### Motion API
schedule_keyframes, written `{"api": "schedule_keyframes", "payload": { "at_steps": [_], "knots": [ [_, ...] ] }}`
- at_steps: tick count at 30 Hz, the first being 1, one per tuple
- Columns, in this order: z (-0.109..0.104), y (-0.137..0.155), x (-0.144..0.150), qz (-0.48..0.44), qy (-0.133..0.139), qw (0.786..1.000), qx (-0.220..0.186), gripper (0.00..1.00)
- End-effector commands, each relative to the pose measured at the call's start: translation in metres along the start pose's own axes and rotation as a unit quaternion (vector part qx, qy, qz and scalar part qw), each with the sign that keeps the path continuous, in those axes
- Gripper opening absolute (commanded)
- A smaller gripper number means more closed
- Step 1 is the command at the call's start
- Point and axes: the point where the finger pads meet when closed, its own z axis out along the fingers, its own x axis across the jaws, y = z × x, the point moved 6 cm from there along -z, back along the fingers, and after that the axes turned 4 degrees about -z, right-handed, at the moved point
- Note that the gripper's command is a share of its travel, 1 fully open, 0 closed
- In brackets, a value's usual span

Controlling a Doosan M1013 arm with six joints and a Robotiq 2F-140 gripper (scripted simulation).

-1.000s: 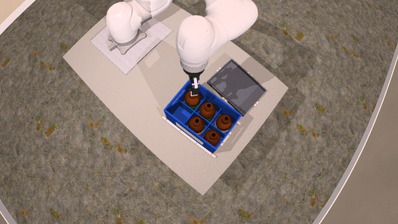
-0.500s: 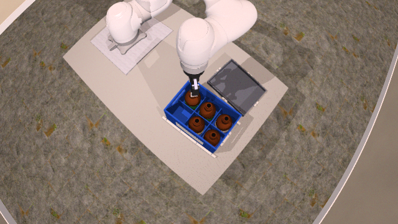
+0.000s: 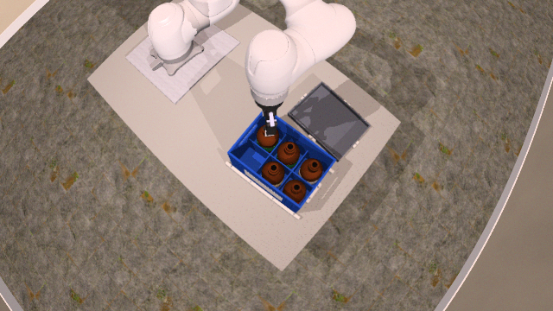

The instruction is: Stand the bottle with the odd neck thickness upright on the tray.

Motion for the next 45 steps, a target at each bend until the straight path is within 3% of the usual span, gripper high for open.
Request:
{"api": "schedule_keyframes", "payload": {
  "at_steps": [1, 18, 45],
  "knots": [
    [0.003, 0.0, 0.0, 0.0, 0.0, 1.0, 0.0, 0.38],
    [0.015, 0.0, 0.0, 0.0, 0.0, 1.0, 0.0, 0.38],
    [0.016, 0.0, 0.0, 0.0, 0.0, 1.0, 0.0, 0.38]
  ]
}}
